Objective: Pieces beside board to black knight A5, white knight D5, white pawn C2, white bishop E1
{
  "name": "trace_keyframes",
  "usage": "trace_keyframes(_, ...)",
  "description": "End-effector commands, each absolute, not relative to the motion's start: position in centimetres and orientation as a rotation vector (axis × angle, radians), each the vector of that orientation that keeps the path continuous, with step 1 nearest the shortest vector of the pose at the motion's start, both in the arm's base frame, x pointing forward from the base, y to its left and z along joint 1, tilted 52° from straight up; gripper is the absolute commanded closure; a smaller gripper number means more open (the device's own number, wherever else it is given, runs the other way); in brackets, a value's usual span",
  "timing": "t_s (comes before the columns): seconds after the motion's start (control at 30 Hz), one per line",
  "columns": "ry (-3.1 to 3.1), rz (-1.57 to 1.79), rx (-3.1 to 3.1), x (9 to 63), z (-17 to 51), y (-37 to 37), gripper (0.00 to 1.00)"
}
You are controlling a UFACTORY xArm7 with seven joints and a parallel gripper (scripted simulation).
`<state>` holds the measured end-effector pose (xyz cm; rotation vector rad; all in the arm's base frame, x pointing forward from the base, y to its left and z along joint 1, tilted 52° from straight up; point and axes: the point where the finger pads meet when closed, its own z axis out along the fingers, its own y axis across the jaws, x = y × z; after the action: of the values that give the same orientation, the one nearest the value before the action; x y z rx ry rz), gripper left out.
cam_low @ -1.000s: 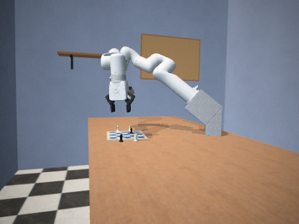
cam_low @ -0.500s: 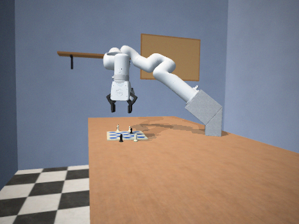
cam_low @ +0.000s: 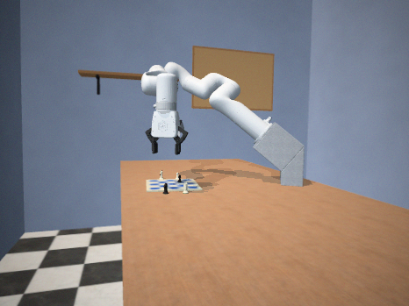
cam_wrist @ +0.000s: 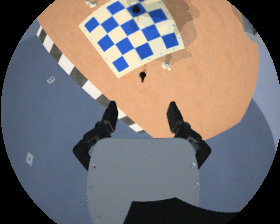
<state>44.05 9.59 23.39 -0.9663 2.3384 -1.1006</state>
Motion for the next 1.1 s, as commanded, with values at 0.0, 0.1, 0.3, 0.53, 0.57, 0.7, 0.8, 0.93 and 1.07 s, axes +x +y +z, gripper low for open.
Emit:
trace_keyframes(0.0, 2.33, -1.107, -0.994, 44.1, 23.5, 9.7, 0.0)
trace_keyframes(0.1, 2.323, -1.117, -1.029, 44.1, 23.4, 9.7, 0.0)
trace_keyframes(0.3, 2.272, -1.177, -1.237, 44.2, 23.3, 9.6, 0.0)
trace_keyframes(0.53, 2.112, -1.286, -1.675, 44.6, 23.1, 9.4, 0.0)
trace_keyframes(0.57, 2.112, -1.286, -1.675, 44.6, 23.1, 9.4, 0.0)
trace_keyframes(0.7, 1.986, -1.338, -1.925, 44.7, 22.9, 9.3, 0.0)
trace_keyframes(0.8, 1.893, -1.369, -2.074, 44.9, 22.7, 9.2, 0.0)
trace_keyframes(0.93, 1.738, -1.407, -2.288, 45.2, 22.5, 9.0, 0.0)
trace_keyframes(1.07, 1.562, -1.438, -2.494, 45.5, 22.2, 8.7, 0.0)
